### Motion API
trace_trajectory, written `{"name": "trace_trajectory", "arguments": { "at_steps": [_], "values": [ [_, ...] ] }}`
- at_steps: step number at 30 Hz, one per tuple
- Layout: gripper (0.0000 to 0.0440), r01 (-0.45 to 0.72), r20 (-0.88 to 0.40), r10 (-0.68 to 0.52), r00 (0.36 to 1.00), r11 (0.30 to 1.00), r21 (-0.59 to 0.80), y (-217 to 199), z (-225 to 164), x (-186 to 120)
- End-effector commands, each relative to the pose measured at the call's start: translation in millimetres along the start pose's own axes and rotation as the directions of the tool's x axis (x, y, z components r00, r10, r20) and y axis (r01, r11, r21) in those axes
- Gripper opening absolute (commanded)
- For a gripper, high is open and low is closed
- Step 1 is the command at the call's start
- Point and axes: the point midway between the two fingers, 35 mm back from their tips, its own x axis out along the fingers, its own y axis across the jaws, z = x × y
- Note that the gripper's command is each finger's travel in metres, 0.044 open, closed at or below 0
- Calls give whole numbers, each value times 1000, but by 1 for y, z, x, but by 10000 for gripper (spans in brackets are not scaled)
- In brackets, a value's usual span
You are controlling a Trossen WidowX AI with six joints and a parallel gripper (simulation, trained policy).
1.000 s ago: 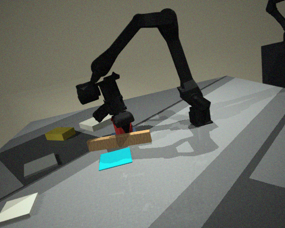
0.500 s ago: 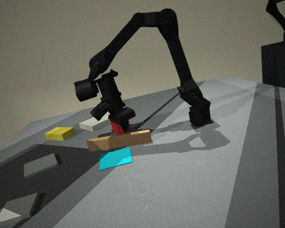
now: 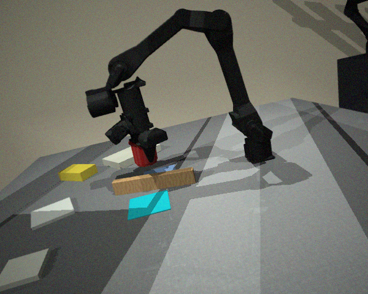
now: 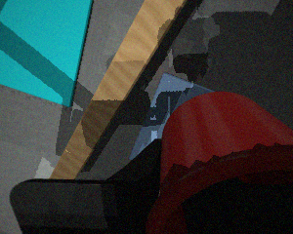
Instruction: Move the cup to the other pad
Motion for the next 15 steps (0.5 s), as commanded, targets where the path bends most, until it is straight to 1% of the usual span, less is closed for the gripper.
{"name": "trace_trajectory", "arguments": {
  "at_steps": [1, 15],
  "values": [
    [0, 2, 31, -2, 1000, 1000, -11, 6, 10, -12],
    [0, 19, 117, -11, 993, 998, -66, 39, 43, -35]
  ]
}}
